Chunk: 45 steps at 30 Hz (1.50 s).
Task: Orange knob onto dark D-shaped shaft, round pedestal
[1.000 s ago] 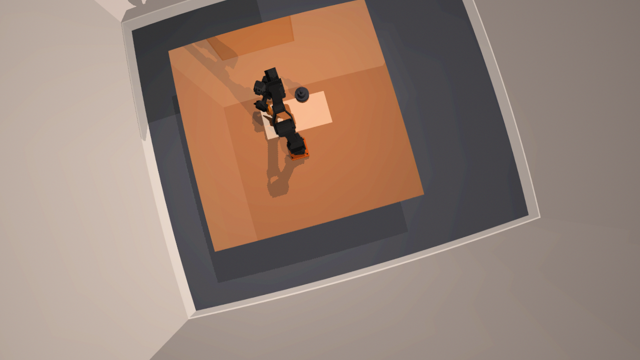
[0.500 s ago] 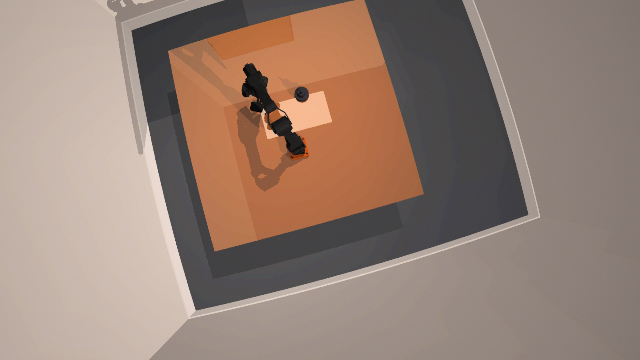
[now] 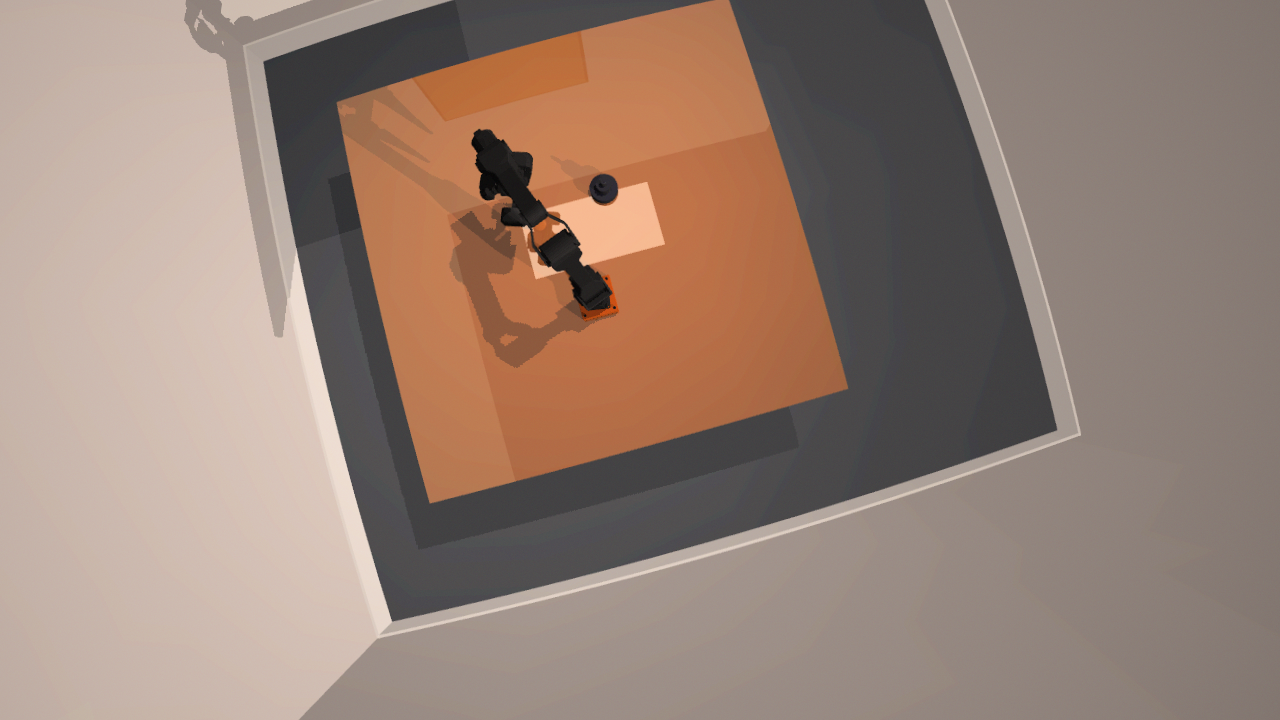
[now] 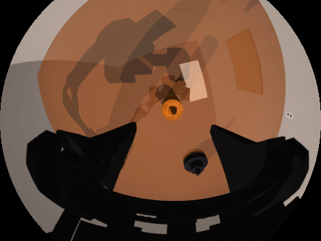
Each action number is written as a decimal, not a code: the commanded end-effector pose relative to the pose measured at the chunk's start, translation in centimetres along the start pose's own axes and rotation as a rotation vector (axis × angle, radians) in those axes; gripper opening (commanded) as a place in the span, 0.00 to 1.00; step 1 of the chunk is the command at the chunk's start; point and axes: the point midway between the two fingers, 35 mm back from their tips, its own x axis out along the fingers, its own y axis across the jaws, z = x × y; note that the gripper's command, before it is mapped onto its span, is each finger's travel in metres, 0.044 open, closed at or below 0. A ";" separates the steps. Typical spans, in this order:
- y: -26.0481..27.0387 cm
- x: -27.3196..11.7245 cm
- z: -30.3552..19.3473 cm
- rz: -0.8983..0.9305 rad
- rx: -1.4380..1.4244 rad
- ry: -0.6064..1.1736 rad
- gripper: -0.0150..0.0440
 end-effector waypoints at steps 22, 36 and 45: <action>-0.1 0.1 -0.1 -0.004 1.319 0.009 1.00; 0.0 3.6 -0.1 -0.004 1.319 0.009 1.00; 0.0 5.1 -0.1 -0.004 1.319 0.009 1.00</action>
